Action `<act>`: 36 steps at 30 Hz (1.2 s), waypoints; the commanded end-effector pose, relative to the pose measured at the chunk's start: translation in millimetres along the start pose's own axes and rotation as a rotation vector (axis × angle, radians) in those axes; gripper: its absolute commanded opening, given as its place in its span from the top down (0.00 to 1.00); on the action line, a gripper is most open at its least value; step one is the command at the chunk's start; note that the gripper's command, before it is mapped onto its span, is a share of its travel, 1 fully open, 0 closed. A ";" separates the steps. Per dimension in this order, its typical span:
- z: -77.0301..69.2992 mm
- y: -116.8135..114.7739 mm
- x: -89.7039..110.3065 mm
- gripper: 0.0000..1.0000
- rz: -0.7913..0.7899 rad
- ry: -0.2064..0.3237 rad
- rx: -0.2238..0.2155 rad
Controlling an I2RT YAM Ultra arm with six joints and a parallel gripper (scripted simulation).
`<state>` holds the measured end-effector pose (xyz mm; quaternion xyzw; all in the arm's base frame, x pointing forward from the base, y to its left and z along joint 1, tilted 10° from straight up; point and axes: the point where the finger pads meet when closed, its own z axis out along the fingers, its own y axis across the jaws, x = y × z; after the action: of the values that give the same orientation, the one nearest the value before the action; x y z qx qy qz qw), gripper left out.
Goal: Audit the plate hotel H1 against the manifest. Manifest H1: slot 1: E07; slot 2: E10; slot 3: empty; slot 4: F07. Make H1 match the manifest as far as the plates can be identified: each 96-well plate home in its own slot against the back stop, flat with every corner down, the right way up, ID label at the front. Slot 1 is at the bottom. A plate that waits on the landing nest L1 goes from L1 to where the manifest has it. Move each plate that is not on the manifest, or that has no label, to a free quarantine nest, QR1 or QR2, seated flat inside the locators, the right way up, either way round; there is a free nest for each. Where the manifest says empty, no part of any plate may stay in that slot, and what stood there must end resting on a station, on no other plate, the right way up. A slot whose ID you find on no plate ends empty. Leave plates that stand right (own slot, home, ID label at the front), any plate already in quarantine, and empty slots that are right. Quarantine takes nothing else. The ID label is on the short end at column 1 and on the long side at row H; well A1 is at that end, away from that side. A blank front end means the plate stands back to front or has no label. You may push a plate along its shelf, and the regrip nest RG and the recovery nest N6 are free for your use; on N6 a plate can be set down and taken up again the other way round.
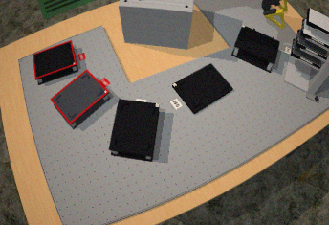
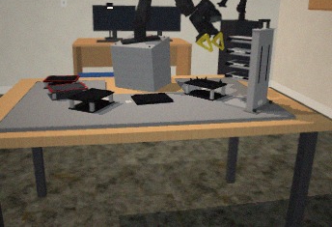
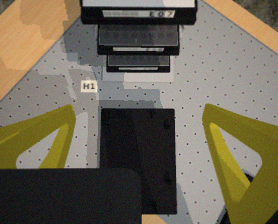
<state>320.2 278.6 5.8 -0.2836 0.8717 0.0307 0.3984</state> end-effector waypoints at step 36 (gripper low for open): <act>11.7 -0.8 31.9 0.00 0.005 -0.017 0.000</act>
<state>311.2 267.3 -24.0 -0.2807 0.8733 0.0301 0.3971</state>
